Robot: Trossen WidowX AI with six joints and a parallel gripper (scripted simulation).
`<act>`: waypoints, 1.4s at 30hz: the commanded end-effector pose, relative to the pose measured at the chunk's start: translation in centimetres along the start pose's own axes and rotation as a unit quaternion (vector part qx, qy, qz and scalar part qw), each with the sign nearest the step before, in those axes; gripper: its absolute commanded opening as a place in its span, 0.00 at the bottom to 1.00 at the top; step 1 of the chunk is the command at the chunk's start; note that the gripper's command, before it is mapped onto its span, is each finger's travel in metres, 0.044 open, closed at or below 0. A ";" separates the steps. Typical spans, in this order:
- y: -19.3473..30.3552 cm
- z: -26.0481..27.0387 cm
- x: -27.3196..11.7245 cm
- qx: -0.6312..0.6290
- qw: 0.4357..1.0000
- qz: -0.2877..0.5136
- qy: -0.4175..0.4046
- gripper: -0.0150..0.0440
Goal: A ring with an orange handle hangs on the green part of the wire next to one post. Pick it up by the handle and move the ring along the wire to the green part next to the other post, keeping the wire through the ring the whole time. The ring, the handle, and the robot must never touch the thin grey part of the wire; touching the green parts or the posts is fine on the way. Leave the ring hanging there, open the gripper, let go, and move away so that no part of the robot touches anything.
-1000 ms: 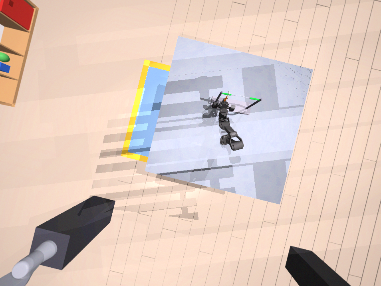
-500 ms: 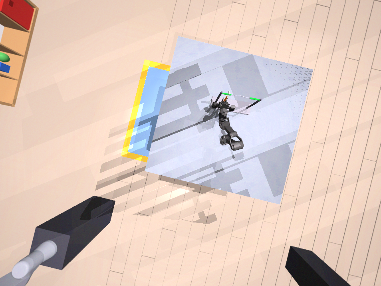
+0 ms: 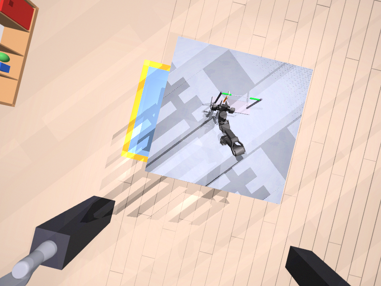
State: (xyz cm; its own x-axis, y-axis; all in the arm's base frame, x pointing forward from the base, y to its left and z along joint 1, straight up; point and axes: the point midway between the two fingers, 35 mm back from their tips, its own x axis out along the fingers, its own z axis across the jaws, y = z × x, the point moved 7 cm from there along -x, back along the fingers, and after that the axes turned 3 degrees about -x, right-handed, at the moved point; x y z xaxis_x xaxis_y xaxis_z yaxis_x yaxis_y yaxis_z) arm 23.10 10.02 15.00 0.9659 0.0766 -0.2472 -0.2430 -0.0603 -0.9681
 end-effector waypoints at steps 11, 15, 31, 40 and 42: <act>0.2 -0.1 -2.6 0.004 1.000 0.000 0.001 0.53; 0.2 -0.1 -2.6 0.004 1.000 0.000 0.001 0.53; 0.2 -0.1 -2.6 0.002 1.000 -0.001 0.000 0.57; 0.3 -0.3 -7.3 0.002 1.000 0.000 0.000 0.97; 0.3 -0.4 -7.3 0.002 1.000 0.000 0.000 1.00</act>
State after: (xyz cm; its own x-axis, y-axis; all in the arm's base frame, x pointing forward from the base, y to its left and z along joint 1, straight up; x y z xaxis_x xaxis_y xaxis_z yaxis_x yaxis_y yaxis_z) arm 16.76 9.37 16.56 0.9663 0.0822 -0.2441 -0.2399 -0.0577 -0.9691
